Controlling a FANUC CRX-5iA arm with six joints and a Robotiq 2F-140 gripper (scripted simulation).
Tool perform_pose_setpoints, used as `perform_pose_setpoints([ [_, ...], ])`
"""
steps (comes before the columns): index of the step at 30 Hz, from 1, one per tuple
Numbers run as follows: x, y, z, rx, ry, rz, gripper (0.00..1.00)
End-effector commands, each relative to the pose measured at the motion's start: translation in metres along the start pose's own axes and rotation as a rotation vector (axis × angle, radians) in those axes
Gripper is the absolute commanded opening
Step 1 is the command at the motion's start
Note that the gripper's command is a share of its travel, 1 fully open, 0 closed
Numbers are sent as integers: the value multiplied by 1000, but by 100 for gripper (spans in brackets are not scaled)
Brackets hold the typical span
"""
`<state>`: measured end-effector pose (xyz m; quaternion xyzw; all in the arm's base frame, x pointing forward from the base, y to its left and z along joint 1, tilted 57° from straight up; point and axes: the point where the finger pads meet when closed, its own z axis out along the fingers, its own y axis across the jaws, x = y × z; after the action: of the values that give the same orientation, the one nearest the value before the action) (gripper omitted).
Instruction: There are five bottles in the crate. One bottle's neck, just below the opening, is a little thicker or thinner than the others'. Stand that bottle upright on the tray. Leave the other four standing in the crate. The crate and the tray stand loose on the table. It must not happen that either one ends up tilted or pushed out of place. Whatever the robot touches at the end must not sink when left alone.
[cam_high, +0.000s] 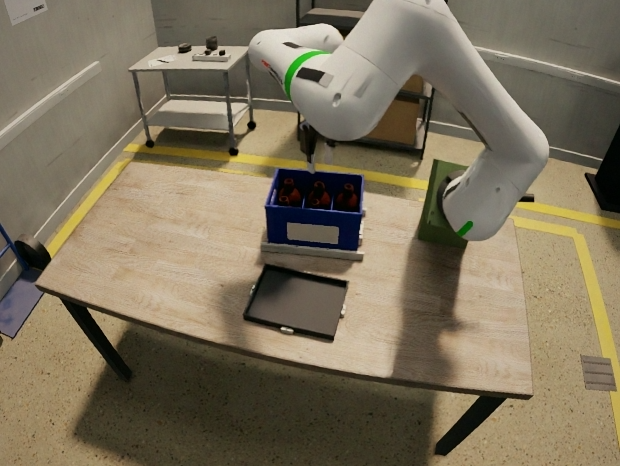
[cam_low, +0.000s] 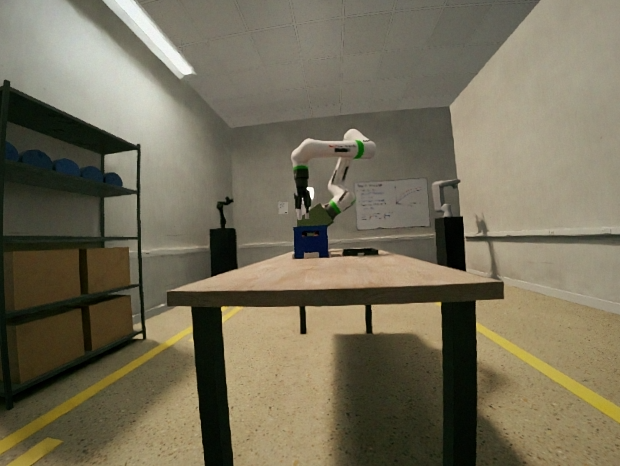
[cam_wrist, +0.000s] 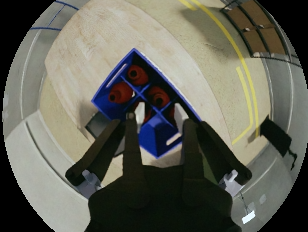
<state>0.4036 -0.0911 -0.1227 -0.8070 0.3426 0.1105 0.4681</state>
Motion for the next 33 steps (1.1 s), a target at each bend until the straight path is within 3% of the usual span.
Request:
perform_pose_setpoints([
  [1, 0, 0, -1, 0, 1, 0, 44],
  [33, 0, 0, 13, 0, 1, 0, 44],
])
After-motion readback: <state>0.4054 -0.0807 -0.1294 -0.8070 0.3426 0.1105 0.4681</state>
